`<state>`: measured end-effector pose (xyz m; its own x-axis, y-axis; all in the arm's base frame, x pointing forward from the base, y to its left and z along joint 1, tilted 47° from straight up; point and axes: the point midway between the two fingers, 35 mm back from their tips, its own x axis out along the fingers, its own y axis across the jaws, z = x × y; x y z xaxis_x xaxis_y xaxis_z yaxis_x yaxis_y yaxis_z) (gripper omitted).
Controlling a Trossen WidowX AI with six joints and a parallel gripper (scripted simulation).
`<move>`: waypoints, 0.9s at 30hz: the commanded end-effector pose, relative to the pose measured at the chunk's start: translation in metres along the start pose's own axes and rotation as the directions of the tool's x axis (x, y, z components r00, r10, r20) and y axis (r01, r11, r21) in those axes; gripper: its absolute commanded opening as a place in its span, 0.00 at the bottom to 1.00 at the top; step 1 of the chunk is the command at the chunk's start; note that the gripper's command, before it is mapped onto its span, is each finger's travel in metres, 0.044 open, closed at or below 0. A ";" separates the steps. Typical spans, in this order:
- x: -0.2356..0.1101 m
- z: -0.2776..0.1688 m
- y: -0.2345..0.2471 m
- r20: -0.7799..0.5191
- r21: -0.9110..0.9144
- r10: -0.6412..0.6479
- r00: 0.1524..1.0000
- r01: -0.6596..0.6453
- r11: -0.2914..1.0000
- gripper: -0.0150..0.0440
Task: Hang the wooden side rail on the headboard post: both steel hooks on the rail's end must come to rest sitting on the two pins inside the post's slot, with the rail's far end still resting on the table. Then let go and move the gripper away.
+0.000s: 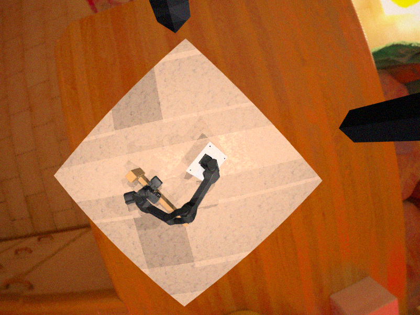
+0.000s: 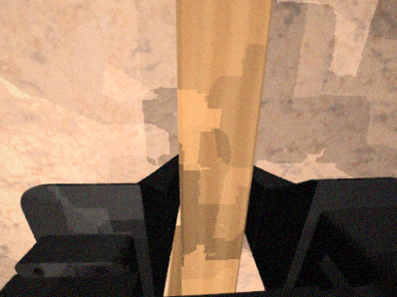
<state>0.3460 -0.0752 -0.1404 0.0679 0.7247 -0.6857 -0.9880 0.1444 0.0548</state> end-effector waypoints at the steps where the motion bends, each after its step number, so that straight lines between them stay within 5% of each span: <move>1: 0.000 -0.001 0.000 -0.005 0.002 -0.001 1.000 0.001 1.000 0.25; 15: 0.003 -0.001 0.000 -0.005 0.002 -0.001 1.000 0.001 1.000 0.25; 27: 0.001 0.000 0.000 -0.002 0.000 0.000 1.000 0.000 1.000 0.79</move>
<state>0.3458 -0.0744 -0.1417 0.0678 0.7237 -0.6868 -0.9879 0.1448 0.0551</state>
